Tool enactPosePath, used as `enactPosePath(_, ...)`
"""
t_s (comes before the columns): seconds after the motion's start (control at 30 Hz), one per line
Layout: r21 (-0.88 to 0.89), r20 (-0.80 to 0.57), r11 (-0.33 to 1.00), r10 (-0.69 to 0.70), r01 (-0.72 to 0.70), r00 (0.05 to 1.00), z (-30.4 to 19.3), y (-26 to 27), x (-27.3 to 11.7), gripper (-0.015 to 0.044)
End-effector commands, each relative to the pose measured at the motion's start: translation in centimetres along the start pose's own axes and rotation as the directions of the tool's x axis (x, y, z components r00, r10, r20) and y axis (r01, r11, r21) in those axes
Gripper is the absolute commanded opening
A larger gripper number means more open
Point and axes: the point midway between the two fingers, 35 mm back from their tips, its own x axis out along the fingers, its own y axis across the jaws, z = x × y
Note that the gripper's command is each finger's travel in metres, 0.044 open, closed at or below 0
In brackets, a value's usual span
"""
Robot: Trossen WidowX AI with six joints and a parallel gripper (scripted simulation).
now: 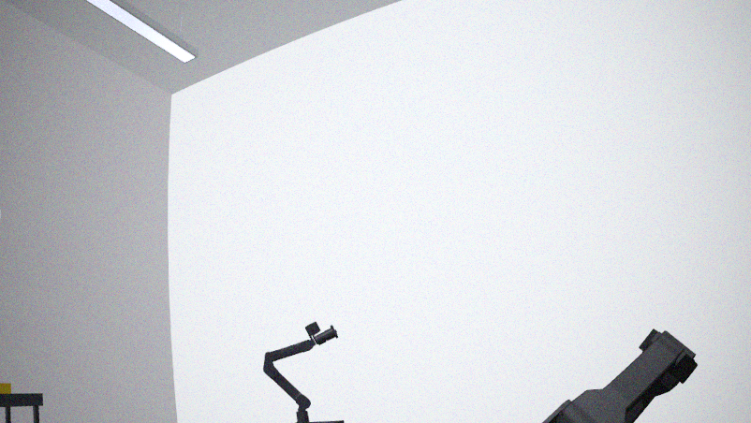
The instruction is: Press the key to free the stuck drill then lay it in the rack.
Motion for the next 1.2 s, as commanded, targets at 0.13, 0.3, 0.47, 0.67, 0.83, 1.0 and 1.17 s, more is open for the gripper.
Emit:
enactPosePath(0.13,-0.025,0.006,1.000,0.005,-0.004,1.000,0.1,0.3,0.3,0.0440)
enactPosePath(0.3,-0.025,0.006,1.000,0.005,-0.004,1.000,0.1,0.3,0.4,0.0440)
enactPosePath(0.47,-0.025,0.006,1.000,0.004,-0.004,1.000,-0.1,0.2,1.1,0.0440)
enactPosePath(0.67,-0.025,0.006,1.000,0.004,-0.004,1.000,-0.4,0.2,2.1,0.0440)
enactPosePath(0.83,-0.025,0.006,1.000,0.004,-0.004,1.000,-0.6,0.1,2.9,0.0440)
enactPosePath(1.0,-0.025,0.006,1.000,0.004,-0.004,1.000,-0.8,0.2,3.6,0.0440)
enactPosePath(1.17,-0.025,0.007,1.000,0.004,-0.004,1.000,-1.0,0.2,4.4,0.0440)
